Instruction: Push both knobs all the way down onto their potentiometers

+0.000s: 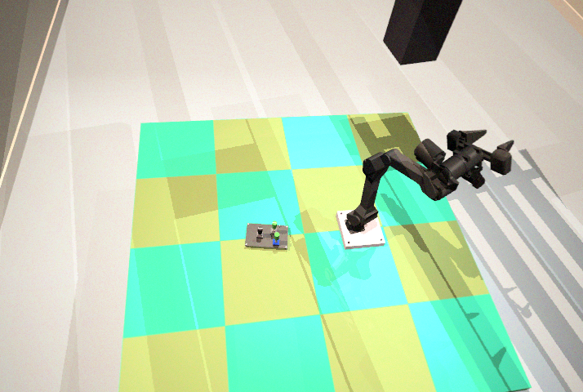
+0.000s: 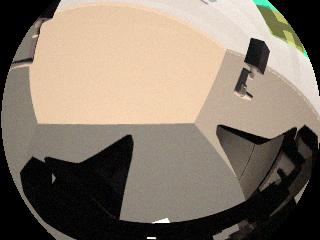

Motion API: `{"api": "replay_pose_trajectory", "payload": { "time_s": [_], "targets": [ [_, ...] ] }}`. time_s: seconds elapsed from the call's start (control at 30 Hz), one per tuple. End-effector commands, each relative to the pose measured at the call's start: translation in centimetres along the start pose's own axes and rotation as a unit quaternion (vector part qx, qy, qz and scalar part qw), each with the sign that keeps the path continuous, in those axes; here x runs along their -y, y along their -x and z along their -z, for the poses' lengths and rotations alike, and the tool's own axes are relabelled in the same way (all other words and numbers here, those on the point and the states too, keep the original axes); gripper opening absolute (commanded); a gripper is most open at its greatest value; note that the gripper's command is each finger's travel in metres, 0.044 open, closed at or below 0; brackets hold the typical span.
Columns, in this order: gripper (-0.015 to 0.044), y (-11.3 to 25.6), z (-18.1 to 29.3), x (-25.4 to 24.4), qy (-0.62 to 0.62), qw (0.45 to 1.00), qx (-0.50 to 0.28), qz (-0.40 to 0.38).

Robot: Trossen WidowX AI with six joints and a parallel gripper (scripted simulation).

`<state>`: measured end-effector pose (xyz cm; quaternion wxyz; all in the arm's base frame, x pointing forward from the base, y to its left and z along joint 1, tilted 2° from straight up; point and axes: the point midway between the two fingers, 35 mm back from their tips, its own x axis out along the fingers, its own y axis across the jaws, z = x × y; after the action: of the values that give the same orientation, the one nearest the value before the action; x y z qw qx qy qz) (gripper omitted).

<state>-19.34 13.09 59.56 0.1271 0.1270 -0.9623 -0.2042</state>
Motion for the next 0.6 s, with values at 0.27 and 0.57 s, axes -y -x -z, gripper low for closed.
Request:
{"api": "replay_pose_trajectory", "payload": {
  "time_s": [0.27,0.57],
  "targets": [
    [0.0164,1.5,0.2,-2.9,-0.055,0.996,-0.035,-0.066],
    [0.0000,5.2,-0.9,-6.8,-0.108,0.980,-0.043,-0.160]
  ]
}}
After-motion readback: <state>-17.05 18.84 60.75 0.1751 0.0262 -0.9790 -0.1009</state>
